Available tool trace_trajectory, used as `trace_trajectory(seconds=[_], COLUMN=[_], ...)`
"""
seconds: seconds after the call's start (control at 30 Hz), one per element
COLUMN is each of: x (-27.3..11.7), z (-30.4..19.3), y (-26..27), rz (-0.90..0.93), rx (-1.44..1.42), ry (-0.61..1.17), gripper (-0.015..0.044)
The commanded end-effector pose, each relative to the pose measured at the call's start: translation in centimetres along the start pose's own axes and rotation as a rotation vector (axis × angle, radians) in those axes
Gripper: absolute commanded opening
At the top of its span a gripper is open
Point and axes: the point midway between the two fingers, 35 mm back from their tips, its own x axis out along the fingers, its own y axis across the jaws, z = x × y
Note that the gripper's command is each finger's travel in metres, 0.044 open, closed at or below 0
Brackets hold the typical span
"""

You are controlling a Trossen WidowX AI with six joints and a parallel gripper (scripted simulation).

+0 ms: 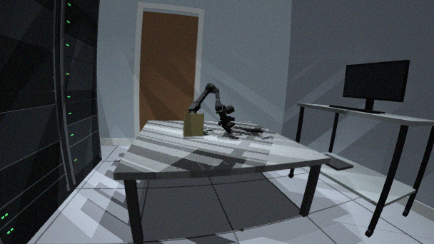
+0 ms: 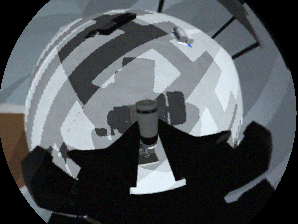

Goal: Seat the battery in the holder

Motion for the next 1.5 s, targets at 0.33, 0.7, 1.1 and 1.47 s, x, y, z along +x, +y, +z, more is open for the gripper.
trace_trajectory(seconds=[0.33,0.7,1.1,1.47], x=[0.3,0.2,-0.2,-0.5], z=[-0.7,-1.2,-2.3,-3.1], y=[0.5,0.8,0.7,0.7], rz=[-0.006,-0.015,-0.016,-0.024], rx=[0.015,0.017,0.018,0.018], ry=[-0.055,-0.07,-0.067,-0.067], gripper=[0.0086,0.0086,0.0086,0.0086])
